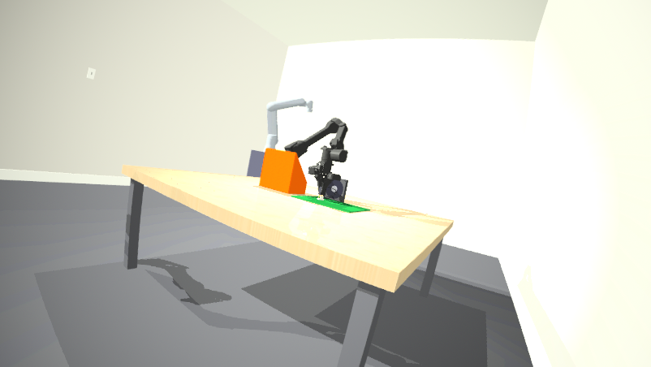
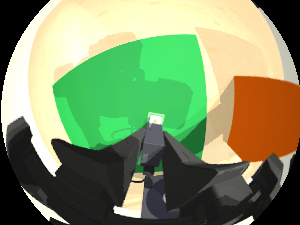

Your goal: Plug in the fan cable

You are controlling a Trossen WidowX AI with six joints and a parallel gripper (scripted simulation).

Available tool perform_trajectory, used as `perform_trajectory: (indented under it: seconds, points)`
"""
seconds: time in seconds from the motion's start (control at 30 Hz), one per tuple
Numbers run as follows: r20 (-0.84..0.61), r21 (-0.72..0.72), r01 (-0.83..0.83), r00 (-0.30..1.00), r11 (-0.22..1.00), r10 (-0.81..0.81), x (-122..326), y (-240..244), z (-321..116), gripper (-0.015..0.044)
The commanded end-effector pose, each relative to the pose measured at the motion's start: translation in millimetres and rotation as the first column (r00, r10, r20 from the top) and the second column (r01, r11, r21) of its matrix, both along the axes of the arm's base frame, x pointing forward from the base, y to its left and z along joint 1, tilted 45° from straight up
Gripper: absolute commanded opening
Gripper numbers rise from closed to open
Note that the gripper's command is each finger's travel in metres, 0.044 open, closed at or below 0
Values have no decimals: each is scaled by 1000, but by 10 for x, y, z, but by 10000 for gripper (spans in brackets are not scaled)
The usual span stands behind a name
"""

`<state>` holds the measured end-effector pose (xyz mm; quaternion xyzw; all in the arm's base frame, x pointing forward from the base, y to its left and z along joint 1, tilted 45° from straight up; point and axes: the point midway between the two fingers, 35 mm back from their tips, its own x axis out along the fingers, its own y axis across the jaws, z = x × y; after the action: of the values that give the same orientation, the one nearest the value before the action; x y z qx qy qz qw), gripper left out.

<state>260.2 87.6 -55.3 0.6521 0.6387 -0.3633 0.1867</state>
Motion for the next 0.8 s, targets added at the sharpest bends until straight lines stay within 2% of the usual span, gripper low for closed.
perform_trajectory:
  seconds: [0.0, 0.77]
  points:
    - [-8, 3, 3, 1000, 1000, -3, -21, -1, 4, 0]
    - [1, 4, -5, 1000, 1000, 5, -5, -26, 23, 0]
